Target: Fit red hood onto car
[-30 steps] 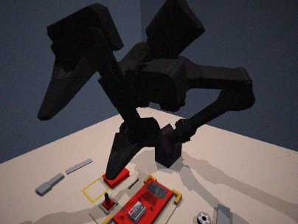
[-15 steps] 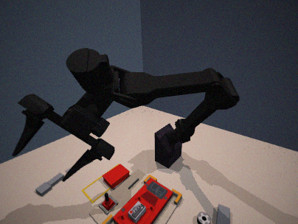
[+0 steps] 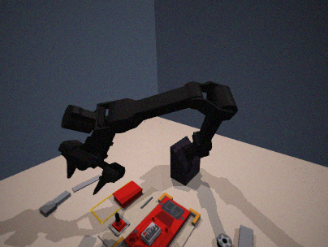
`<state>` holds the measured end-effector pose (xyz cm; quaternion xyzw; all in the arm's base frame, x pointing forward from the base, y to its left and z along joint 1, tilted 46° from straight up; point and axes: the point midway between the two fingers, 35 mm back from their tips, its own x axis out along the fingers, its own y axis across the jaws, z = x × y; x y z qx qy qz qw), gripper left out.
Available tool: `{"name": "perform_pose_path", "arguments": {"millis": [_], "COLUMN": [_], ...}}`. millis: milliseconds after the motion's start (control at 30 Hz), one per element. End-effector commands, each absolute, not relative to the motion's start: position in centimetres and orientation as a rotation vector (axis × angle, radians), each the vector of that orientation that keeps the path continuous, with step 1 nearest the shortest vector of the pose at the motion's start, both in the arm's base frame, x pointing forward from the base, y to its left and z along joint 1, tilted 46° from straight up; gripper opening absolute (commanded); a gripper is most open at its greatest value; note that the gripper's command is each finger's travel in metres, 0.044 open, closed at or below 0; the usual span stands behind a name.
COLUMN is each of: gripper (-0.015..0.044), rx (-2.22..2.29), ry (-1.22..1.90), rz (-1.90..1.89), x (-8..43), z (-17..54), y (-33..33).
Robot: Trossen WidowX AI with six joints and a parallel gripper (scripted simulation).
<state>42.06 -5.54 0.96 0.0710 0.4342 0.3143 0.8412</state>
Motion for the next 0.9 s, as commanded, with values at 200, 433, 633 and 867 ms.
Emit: {"name": "perform_pose_path", "arguments": {"millis": [200,433,633,867], "gripper": [0.0440,0.0440,0.0440,0.0440], "rx": [0.401,0.519,0.519,0.519], "ry": [1.359,1.552,1.552,1.552], "rz": [0.699,0.729,0.728,0.728], "x": [32.3,27.9,27.9,27.8], "z": [-6.5,-8.4,-8.5,-8.9], "y": [-3.6,-2.9,-2.8,-2.4]}}
